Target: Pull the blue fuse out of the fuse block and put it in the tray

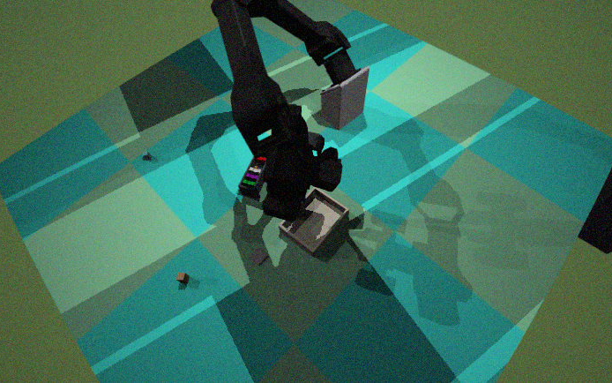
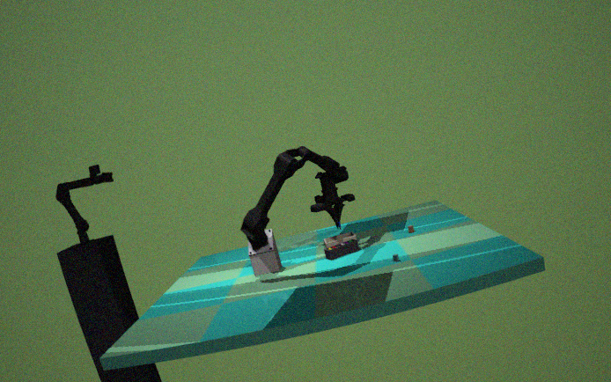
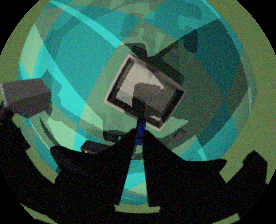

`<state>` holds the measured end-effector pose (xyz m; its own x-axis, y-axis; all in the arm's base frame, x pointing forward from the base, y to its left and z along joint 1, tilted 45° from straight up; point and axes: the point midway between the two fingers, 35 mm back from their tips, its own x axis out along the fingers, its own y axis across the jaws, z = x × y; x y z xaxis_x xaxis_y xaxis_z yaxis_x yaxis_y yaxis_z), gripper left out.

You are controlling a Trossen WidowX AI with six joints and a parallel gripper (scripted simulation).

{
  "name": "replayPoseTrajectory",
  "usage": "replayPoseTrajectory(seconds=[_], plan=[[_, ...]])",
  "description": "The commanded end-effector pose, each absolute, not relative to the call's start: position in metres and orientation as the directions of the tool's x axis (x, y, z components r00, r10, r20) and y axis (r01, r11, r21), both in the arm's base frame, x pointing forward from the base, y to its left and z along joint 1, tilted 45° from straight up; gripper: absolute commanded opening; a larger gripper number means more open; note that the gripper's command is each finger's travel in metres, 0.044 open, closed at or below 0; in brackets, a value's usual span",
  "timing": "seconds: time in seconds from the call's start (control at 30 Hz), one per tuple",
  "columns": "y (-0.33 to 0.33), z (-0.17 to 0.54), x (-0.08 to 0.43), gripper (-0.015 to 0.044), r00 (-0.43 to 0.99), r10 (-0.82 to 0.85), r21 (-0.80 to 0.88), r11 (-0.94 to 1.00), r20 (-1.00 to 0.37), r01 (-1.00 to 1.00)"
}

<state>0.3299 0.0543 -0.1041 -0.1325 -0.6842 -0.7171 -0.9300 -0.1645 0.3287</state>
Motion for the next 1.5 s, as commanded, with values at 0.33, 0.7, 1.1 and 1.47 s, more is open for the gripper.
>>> replayPoseTrajectory(seconds=[0.33, 0.7, 1.1, 1.47], plan=[[0.076, -0.135, 0.325, 0.0, -0.135, -0.687, 0.329, -0.159, -0.714, -0.931], [0.063, -0.147, 0.322, 0.0, -0.135, -0.687, 0.329, -0.159, -0.714, -0.931], [0.05, -0.16, 0.319, 0.0, -0.135, -0.688, 0.329, -0.158, -0.713, -0.931], [0.053, -0.158, 0.321, 0.021, -0.135, -0.684, 0.324, -0.155, -0.717, -0.933]])
